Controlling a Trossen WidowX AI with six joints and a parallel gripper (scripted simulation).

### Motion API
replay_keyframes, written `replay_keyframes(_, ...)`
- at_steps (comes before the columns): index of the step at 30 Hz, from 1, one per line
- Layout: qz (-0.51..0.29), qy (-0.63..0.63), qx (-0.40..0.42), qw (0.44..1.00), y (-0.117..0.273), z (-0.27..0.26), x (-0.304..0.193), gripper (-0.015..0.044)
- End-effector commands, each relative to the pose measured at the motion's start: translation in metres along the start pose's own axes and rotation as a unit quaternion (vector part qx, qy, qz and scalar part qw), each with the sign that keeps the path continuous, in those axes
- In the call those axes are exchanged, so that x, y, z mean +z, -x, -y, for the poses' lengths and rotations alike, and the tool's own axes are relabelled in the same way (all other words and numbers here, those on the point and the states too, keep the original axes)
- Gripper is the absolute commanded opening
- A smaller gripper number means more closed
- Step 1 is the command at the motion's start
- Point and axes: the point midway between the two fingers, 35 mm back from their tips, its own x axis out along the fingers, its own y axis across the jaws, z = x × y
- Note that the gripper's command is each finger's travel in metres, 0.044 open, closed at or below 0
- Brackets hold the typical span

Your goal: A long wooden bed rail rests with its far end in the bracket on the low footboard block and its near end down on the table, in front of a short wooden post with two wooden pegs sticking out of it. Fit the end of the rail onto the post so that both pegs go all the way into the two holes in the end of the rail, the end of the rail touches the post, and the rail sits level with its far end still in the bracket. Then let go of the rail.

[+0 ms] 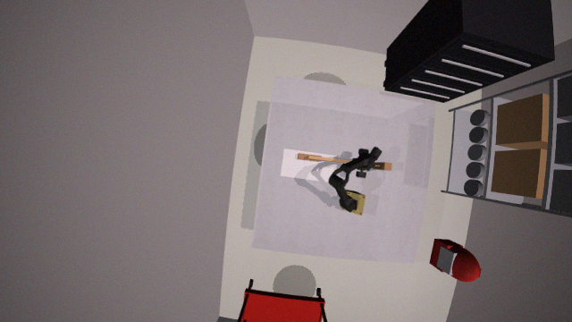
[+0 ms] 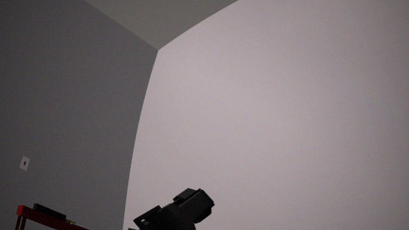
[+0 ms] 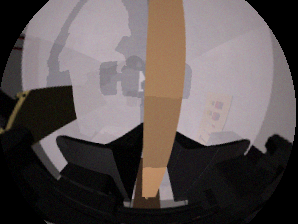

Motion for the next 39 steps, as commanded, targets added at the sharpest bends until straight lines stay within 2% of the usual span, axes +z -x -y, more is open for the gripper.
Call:
replay_keyframes(1, -0.001, -0.001, -0.004, 1.0, 0.003, 0.001, -0.003, 0.0)
replay_keyframes(39, -0.001, -0.001, -0.004, 1.0, 0.003, 0.0, -0.014, 0.0)
